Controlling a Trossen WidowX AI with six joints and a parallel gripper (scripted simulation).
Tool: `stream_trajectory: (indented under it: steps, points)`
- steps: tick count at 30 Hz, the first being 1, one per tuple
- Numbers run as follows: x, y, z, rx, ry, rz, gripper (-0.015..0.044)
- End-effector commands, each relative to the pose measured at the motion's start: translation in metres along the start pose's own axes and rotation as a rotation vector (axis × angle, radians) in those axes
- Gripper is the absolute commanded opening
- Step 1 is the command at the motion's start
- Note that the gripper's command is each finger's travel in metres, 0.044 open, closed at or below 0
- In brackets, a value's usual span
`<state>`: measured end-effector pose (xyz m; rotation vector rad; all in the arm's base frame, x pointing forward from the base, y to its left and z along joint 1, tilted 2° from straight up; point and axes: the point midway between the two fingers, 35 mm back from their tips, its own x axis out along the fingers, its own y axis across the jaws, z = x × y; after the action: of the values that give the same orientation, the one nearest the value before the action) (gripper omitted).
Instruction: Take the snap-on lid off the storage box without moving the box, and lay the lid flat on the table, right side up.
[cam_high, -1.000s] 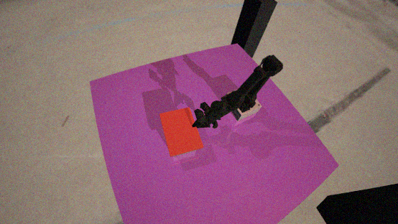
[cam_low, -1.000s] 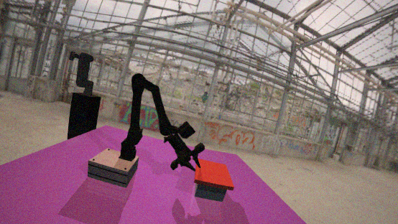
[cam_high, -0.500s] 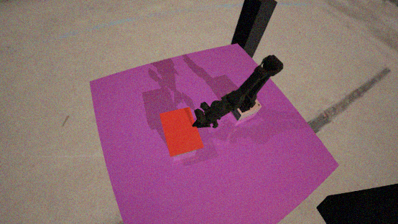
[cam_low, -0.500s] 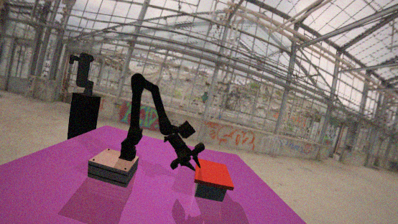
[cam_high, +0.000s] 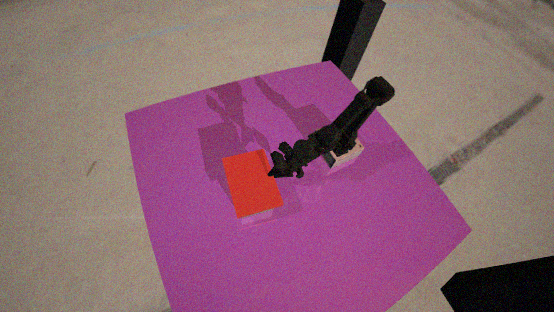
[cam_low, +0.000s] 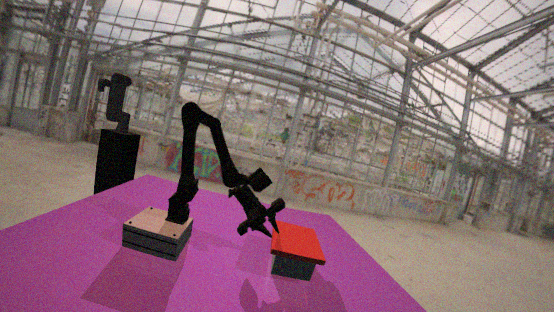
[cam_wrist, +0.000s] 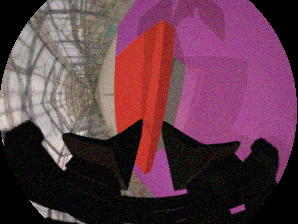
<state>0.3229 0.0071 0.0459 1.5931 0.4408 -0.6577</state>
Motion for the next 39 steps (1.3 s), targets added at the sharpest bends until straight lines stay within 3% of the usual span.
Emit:
stream_trajectory:
  steps: [1,39]
  points:
    - [-0.0025,0.0032,0.0,0.0,0.002,0.008,0.0]
    - [-0.0077,0.0089,0.0009,0.0,0.001,0.008,0.0]
